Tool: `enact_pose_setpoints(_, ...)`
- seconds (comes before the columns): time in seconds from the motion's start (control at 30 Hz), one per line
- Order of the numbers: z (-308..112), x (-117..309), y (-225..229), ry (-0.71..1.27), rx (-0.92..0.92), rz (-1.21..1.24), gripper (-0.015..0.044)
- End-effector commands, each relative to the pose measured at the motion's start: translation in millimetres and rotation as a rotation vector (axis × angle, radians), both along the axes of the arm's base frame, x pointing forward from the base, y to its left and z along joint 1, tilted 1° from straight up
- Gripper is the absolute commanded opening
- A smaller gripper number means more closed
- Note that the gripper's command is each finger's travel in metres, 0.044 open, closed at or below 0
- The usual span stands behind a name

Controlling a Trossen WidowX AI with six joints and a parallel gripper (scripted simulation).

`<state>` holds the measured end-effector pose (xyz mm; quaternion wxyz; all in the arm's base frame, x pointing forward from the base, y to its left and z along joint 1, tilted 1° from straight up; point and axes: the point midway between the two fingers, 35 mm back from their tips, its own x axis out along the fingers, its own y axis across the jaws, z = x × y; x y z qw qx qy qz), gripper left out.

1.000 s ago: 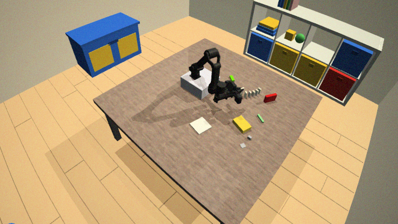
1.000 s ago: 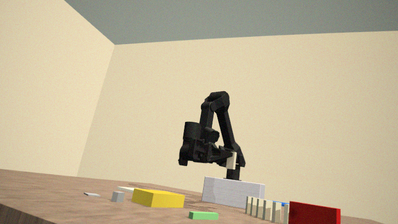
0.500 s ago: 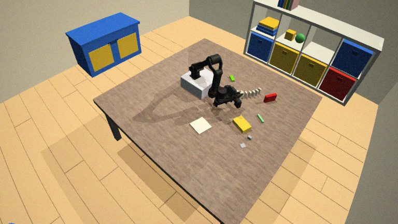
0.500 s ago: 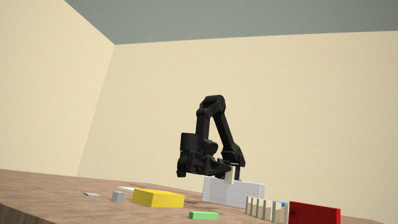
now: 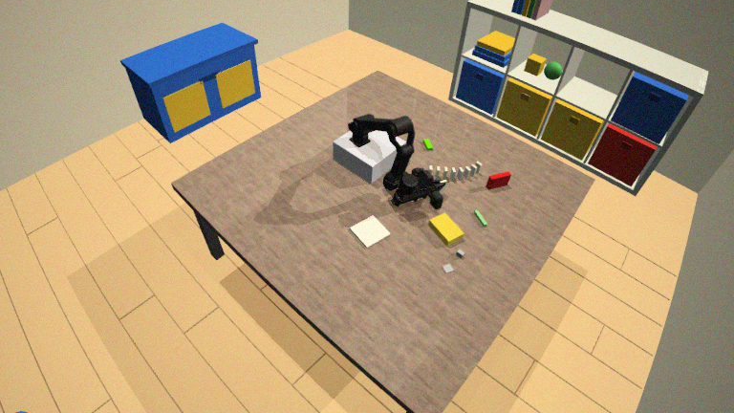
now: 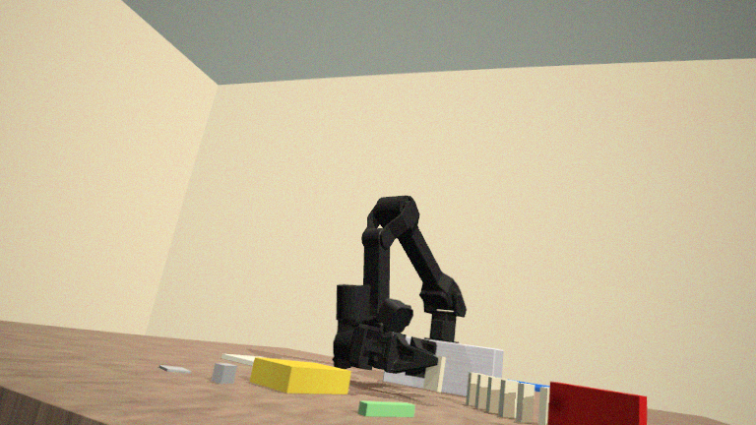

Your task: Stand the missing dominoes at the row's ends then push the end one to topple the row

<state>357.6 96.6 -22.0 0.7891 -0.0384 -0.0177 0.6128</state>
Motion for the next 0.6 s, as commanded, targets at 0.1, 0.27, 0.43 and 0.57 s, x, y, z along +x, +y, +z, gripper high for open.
enact_pose_setpoints(0.1,-13.6,0.4,0.8,-0.019,-0.008,-0.002,0.0029)
enact_pose_setpoints(0.27,-13.6,0.4,0.8,-0.019,-0.008,-0.002,0.0029)
enact_pose_setpoints(0.43,-13.6,0.4,0.8,-0.019,-0.008,-0.002,0.0081)
enact_pose_setpoints(0.57,-13.6,0.4,0.8,-0.019,-0.008,-0.002,0.0186)
